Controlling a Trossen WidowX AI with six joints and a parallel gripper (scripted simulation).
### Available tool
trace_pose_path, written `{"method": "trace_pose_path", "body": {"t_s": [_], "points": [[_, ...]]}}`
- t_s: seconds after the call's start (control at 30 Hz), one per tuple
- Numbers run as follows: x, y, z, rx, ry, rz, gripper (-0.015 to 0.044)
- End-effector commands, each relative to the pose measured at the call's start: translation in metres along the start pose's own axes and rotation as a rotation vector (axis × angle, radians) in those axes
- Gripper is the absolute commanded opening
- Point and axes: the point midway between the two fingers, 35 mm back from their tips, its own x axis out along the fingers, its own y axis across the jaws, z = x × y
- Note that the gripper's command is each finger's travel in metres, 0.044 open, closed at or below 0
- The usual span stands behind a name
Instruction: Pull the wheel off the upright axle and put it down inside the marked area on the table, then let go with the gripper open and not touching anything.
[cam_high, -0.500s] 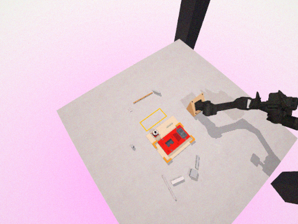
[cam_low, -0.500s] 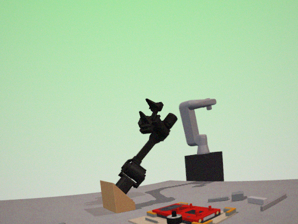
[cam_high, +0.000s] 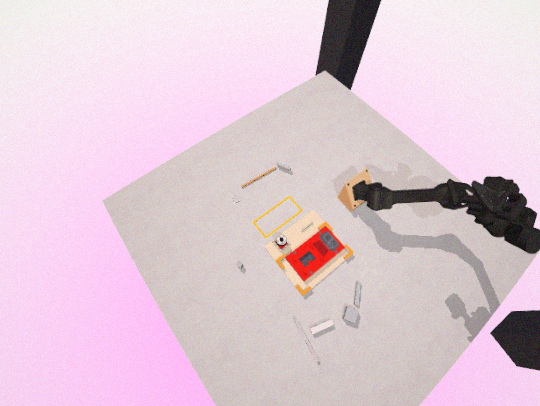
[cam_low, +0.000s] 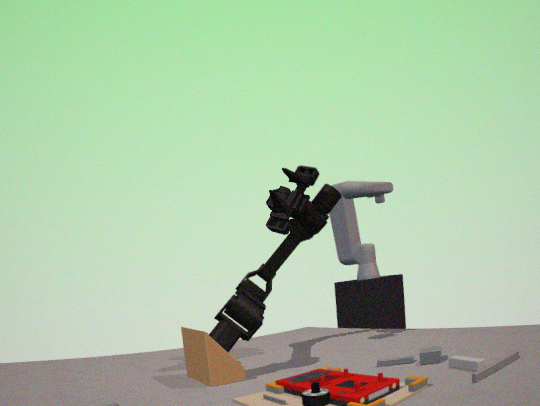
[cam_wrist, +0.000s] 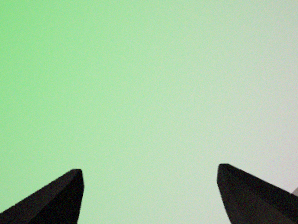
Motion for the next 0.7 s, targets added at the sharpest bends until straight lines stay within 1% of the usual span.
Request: {"method": "trace_pose_path", "body": {"t_s": [0.0,0.3,0.67], "points": [[0.02,0.002,-0.032,-0.11,0.059,-0.085,0.03],[0.069,-0.01,-0.109,-0.357,0.23,-0.309,0.03],[0.121,-0.053,-0.192,-0.589,0.477,-0.593,0.03]]}}
